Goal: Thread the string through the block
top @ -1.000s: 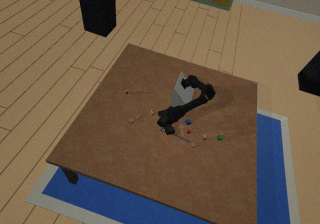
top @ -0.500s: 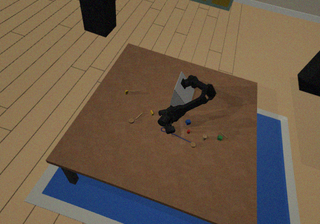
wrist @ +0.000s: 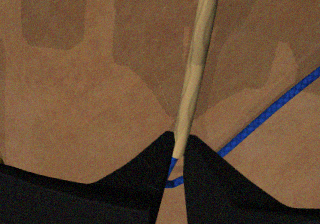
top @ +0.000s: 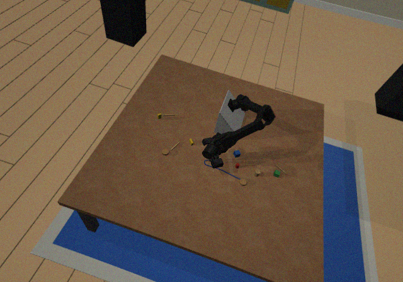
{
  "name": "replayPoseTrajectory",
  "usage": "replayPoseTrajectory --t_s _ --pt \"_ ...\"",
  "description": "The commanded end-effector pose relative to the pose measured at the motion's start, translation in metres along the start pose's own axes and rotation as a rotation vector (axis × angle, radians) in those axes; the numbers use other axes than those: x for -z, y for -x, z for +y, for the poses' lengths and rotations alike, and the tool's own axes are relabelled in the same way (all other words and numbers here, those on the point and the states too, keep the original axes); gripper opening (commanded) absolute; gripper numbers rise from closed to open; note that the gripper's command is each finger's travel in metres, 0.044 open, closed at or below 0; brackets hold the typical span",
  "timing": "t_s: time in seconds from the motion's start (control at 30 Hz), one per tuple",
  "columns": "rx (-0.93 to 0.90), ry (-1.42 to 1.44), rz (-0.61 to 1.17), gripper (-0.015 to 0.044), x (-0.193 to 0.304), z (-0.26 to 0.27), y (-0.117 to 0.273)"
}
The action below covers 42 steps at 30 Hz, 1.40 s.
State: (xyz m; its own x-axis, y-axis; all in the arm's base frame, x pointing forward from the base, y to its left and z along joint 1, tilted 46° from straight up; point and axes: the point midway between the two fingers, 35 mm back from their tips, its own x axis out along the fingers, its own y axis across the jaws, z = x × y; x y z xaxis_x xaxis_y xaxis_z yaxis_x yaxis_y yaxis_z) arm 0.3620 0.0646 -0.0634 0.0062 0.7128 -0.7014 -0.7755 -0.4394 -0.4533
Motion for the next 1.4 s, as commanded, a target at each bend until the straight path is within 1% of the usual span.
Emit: replayPoseTrajectory --t_s 0.0,1.37 --pt "0.000 0.001 -0.002 0.0000 -0.008 -0.002 0.000" --pt "-0.001 -0.001 -0.003 0.0000 -0.062 -0.002 0.000"
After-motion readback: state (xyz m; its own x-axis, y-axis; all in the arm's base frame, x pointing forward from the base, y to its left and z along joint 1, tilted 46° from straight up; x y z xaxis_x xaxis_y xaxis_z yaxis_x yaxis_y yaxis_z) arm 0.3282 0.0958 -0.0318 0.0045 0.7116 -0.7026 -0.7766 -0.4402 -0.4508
